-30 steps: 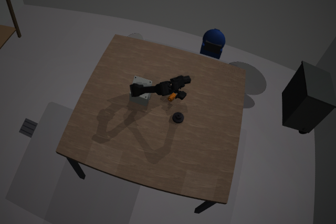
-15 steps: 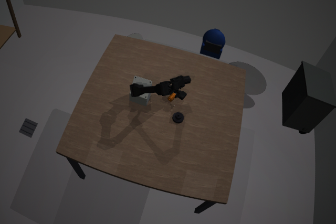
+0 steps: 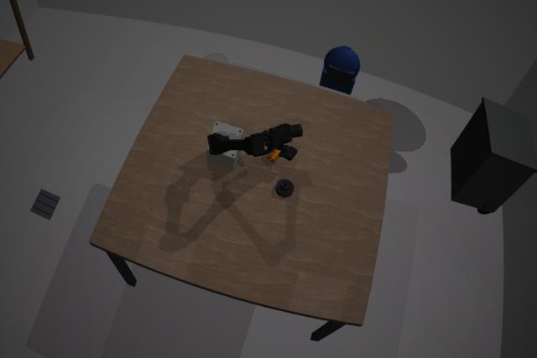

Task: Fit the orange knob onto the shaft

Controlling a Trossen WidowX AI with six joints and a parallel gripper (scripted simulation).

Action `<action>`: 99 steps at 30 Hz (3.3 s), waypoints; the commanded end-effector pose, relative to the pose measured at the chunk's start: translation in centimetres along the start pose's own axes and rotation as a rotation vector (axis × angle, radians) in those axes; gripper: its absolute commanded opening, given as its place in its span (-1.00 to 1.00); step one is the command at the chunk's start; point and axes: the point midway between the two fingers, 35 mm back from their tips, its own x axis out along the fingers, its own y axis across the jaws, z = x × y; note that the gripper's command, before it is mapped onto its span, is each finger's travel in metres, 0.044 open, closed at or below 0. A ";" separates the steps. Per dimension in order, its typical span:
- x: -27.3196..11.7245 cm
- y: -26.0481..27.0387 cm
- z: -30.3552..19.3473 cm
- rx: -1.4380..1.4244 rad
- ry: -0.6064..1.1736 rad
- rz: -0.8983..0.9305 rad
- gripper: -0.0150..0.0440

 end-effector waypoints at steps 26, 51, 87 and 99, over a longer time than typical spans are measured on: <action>-1.4 0.1 -2.6 -0.004 -0.449 0.005 0.12; -1.7 0.2 -4.9 -0.006 -0.800 0.009 0.12; -1.4 0.2 -7.1 -0.009 -1.100 0.010 0.39; -1.4 0.2 -7.1 -0.009 -1.100 0.010 0.39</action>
